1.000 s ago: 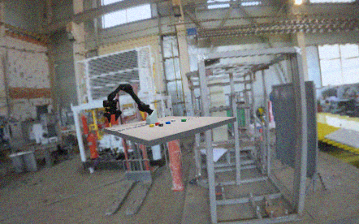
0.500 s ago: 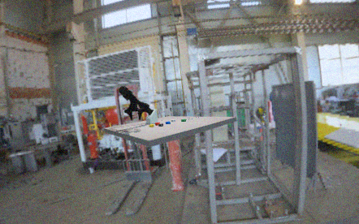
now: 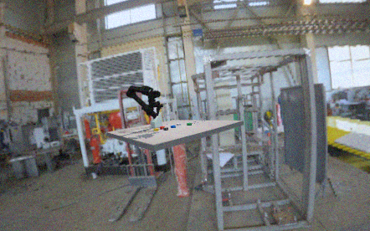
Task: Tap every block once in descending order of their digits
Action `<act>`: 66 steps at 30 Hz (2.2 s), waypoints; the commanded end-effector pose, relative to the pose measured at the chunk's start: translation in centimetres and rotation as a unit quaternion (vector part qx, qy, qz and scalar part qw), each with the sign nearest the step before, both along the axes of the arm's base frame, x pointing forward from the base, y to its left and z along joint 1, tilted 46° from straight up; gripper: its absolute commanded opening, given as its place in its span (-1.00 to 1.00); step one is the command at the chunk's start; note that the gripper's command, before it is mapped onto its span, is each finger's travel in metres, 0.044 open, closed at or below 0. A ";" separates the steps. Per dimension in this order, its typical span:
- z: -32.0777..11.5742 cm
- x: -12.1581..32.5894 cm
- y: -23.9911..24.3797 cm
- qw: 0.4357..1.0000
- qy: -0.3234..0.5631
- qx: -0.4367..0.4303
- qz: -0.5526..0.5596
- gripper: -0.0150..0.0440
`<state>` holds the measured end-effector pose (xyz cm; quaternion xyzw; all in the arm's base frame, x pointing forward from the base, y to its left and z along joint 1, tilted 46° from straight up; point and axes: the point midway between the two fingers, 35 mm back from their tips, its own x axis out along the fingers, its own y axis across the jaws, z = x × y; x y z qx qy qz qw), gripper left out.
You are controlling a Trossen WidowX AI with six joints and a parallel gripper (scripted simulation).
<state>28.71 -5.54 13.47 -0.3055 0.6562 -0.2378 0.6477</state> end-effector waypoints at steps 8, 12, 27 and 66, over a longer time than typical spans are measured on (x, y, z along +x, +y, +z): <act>0.0 -0.1 0.0 1.000 0.007 -0.004 0.006 0.86; 0.0 -0.1 0.0 1.000 0.007 -0.004 0.006 0.86; -6.4 -5.1 6.0 1.000 0.008 -0.002 0.006 0.86; -11.9 1.4 11.8 1.000 0.006 0.000 0.006 0.86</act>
